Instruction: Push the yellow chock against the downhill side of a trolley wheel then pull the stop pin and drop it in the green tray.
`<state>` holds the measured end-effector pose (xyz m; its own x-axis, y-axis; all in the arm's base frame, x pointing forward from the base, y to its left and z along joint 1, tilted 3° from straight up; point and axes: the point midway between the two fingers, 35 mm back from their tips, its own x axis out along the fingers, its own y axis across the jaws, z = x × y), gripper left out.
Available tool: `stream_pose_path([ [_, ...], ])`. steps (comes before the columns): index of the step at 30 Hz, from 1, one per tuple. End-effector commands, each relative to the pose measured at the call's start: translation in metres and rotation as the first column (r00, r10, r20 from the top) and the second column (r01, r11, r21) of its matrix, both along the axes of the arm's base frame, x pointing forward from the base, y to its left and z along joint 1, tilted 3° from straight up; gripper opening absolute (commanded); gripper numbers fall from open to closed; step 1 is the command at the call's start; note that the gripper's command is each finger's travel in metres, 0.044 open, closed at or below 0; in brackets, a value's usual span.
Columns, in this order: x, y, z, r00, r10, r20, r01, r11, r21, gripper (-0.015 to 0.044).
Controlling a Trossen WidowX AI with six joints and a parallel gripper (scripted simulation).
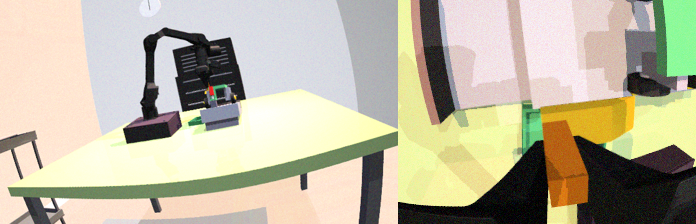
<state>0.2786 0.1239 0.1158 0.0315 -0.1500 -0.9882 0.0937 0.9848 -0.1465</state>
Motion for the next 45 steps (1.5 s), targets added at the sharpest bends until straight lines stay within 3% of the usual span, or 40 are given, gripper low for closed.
stream_pose_path([
  [1, 0.008, 0.0, -0.001, 1.0, 0.004, 0.002, -0.004, 1.0, -0.003, 0.0],
  [30, 0.01, -0.01, -0.064, 1.0, 0.004, 0.002, -0.004, 1.0, -0.004, 0.0],
  [45, 0.008, -0.021, -0.062, 1.0, 0.004, 0.002, -0.004, 1.0, -0.005, 0.0],
])
